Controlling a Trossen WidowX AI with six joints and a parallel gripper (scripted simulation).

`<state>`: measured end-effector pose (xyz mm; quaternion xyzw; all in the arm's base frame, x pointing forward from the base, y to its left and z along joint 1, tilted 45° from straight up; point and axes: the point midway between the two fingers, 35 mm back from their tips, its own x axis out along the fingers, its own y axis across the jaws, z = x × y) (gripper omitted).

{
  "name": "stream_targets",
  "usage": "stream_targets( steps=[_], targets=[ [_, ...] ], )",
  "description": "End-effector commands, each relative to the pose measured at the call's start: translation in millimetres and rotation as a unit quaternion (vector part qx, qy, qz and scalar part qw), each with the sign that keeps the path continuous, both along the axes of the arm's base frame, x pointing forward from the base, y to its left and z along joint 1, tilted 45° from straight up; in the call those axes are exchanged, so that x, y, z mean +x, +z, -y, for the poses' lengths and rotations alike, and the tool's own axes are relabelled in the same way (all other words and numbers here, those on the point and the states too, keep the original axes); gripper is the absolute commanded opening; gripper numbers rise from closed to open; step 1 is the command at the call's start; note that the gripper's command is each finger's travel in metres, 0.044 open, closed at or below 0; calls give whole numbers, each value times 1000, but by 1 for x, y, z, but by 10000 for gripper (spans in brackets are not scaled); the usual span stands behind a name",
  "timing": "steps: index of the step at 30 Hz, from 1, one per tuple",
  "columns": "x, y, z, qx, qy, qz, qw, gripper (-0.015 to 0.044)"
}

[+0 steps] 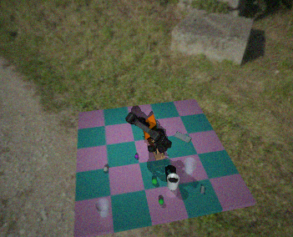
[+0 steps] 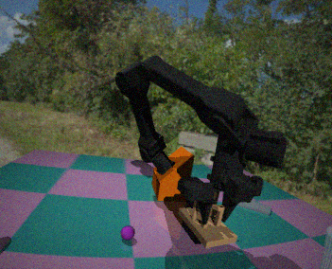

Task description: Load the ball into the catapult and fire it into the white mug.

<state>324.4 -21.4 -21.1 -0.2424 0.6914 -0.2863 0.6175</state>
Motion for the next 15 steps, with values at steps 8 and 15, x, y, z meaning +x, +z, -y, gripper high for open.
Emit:
stream_targets(
  steps=[8, 15],
  targets=[
    [-1, -12, 9, 1, 2, 1, 1000, 0],
    [-2, -20, 17, 1, 3, 0, 1000, 0]
  ],
)
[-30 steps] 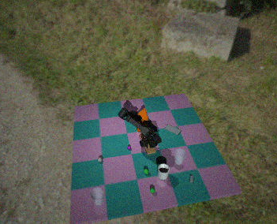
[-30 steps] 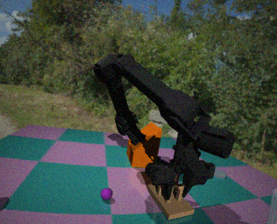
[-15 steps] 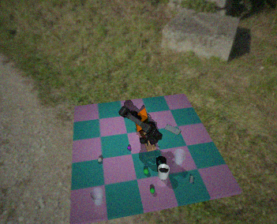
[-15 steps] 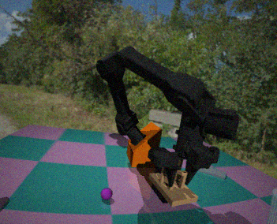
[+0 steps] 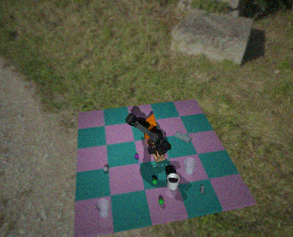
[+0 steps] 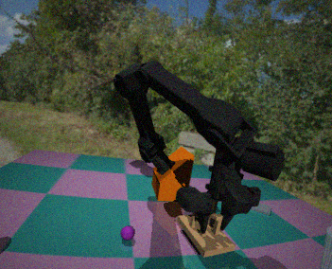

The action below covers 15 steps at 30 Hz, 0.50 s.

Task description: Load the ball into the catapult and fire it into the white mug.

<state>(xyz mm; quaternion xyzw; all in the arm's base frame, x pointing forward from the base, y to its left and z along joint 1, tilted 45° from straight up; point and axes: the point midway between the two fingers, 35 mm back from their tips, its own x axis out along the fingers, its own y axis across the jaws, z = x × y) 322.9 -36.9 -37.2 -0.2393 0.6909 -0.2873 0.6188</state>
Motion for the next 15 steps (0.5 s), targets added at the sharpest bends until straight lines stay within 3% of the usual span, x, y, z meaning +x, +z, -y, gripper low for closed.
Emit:
stream_targets(
  steps=[1, 15],
  targets=[
    [-1, -5, 3, -1, 5, -2, 1000, 0],
    [-3, -13, 12, -1, 0, -1, 1000, 0]
  ],
)
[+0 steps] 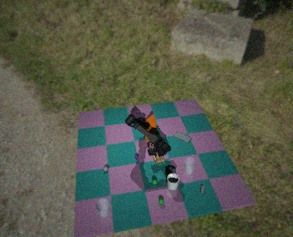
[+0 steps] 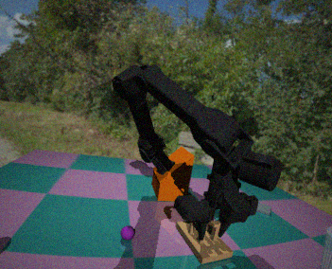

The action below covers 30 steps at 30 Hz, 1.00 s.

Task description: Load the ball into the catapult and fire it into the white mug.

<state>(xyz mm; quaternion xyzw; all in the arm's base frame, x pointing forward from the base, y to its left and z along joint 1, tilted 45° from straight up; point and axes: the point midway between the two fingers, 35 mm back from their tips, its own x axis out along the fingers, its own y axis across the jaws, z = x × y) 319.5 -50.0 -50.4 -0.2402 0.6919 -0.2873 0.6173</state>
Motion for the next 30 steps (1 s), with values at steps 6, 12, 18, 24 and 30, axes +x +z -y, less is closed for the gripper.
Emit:
stream_targets(
  steps=[6, 12, 18, 24, 30],
  targets=[
    [1, 1, -1, 0, 0, 1, 1000, 105],
    [1, 1, -1, 0, 0, 1, 1000, 263],
    [3, 7, -8, 1, 1, 1, 1000, 420],
    [12, 69, -68, 2, 1, 0, 1000, 440],
    [13, 59, -63, 2, 8, 1, 1000, 440]
  ],
)
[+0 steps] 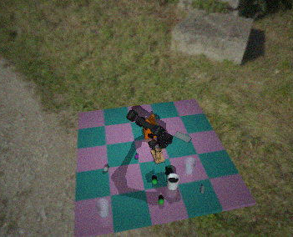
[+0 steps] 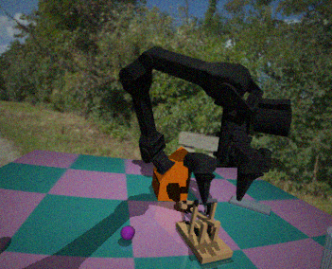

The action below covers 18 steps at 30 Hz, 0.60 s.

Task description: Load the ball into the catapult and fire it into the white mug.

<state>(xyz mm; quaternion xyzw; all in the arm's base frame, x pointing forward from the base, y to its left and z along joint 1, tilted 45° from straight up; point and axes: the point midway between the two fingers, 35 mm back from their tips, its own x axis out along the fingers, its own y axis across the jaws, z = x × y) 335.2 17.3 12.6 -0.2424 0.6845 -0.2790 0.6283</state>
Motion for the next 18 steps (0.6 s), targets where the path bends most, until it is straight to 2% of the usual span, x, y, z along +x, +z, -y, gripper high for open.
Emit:
stream_targets(
  steps=[1, 9, 10, 14, 18],
  targets=[
    [-2, -4, 5, -3, -3, -9, 1000, 440],
    [6, 42, -40, 0, -2, -1, 1000, 440],
    [4, 27, -20, -2, -3, -7, 1000, 414],
    [-5, 47, 39, 8, -13, 4, 1000, 309],
    [-30, 66, 101, 6, -26, 17, 1000, 300]
  ],
)
